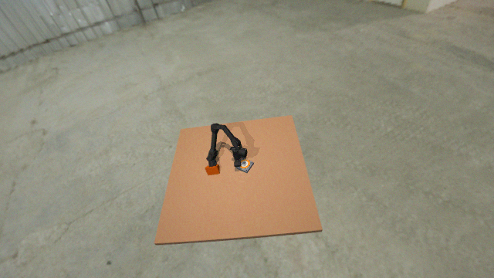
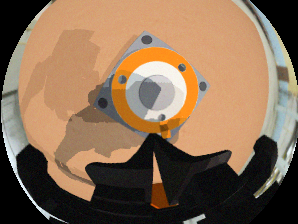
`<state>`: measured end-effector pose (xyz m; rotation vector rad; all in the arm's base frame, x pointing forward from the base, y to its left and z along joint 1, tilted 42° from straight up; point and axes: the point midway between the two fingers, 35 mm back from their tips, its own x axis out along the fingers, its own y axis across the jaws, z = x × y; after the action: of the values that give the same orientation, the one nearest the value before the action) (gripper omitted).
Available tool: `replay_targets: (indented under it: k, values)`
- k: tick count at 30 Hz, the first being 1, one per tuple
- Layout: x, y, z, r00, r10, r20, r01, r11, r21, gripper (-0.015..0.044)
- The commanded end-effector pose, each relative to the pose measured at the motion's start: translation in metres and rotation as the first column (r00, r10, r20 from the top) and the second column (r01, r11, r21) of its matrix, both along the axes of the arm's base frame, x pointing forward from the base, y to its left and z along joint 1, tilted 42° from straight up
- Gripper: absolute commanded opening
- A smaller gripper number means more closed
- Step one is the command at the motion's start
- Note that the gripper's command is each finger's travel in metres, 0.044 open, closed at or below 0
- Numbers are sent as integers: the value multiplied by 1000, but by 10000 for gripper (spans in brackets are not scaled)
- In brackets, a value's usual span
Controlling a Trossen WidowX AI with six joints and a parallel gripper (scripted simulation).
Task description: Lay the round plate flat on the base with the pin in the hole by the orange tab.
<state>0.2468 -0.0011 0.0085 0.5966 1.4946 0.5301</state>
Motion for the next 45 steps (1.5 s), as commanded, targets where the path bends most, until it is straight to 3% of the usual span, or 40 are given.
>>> replay_targets:
  k: [1, 45]
  values:
    - [-1, -3, -6, 1000, -1, -7, 1, 1000, 7, 0]
    - [26, -41, -37, 1000, -1, -5, 1, 1000, 5, 0]
